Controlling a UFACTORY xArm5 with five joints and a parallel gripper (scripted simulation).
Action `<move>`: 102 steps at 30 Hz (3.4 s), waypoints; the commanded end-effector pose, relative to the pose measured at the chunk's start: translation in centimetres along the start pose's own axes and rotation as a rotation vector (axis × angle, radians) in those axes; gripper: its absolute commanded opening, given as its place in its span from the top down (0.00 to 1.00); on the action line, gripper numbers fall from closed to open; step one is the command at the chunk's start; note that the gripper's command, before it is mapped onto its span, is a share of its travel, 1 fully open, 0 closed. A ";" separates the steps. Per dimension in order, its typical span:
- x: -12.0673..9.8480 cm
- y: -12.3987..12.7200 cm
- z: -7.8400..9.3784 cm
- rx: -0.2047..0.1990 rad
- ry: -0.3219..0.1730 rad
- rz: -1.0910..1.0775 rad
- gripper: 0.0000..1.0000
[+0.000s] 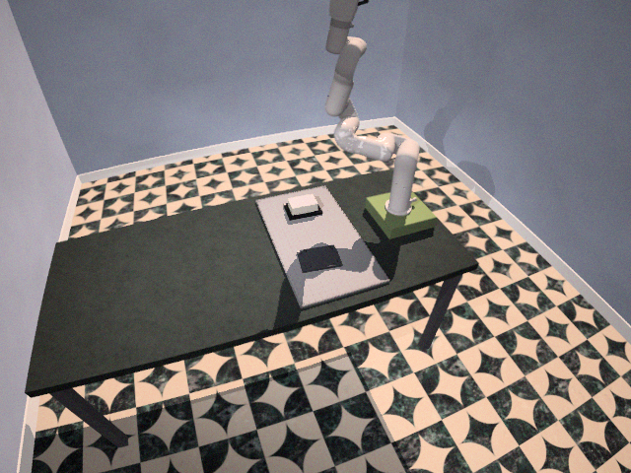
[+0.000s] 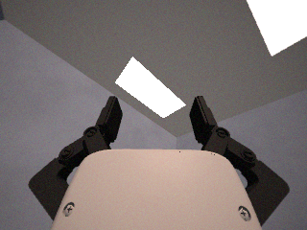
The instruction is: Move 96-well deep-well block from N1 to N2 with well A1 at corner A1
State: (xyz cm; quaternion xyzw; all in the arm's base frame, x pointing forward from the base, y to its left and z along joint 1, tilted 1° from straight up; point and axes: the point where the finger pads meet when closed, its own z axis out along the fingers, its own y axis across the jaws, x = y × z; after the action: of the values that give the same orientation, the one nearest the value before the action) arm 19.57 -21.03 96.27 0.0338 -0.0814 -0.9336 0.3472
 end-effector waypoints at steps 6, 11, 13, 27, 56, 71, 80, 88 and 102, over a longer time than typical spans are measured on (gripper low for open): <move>1.8 -3.0 1.3 0.094 -0.013 -0.020 0.00; 2.2 -5.1 2.2 0.094 -0.018 -0.021 0.00; 3.1 -6.1 2.5 0.157 -0.033 -0.033 0.00; 4.1 -11.6 4.2 0.262 -0.077 -0.055 0.00; 2.9 -23.4 6.2 0.499 -0.243 -0.100 0.00; 0.4 -29.2 6.2 0.583 -0.335 -0.114 0.00; -1.9 -32.8 5.7 0.658 -0.439 -0.126 0.00; -3.4 -35.4 5.3 0.658 -0.439 -0.126 0.00; -7.6 -39.5 3.8 0.734 -0.586 -0.138 0.00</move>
State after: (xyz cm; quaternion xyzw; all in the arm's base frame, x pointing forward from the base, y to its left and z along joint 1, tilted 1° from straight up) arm -0.81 13.26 93.32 -0.0953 -0.4920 -0.8380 0.2159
